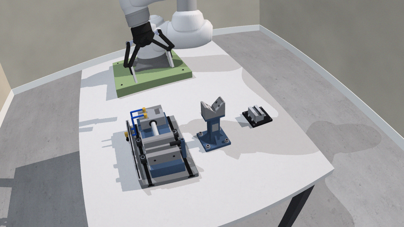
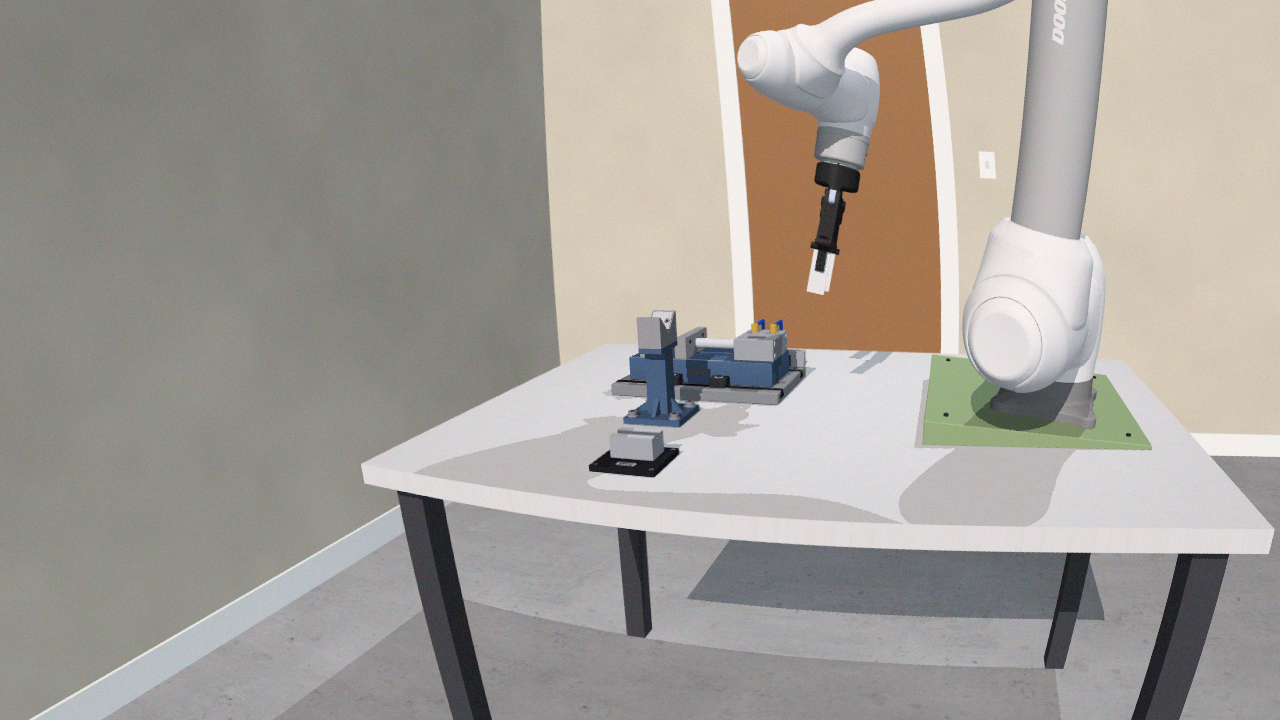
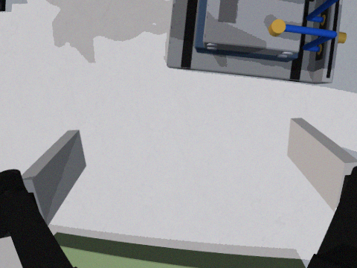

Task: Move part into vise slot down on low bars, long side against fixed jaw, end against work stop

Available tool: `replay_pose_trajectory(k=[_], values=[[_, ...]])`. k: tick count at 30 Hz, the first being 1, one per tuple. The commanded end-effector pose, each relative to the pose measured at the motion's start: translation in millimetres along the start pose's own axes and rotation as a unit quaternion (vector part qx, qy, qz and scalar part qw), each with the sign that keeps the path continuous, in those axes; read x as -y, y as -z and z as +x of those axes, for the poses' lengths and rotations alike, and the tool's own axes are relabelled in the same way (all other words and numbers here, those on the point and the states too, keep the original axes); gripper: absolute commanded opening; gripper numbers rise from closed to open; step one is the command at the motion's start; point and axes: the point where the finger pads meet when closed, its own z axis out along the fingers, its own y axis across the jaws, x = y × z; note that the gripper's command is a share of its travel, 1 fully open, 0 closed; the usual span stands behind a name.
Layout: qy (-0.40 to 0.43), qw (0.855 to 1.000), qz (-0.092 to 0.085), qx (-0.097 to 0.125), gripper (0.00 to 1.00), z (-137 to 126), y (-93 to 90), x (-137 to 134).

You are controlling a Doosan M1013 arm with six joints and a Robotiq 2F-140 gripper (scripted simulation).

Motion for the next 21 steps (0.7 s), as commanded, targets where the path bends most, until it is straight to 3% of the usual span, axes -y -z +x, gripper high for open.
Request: replay_pose_trajectory(k=[1, 18, 21], values=[[0.0, 1.0, 0.0, 0.0, 1.0, 0.0, 0.0, 0.0], [0.001, 1.0, 0.0, 0.0, 1.0, 0.2, 0.1, 0.1], [0.027, 1.0, 0.001, 0.005, 1.0, 10.5, 1.4, 5.7]])
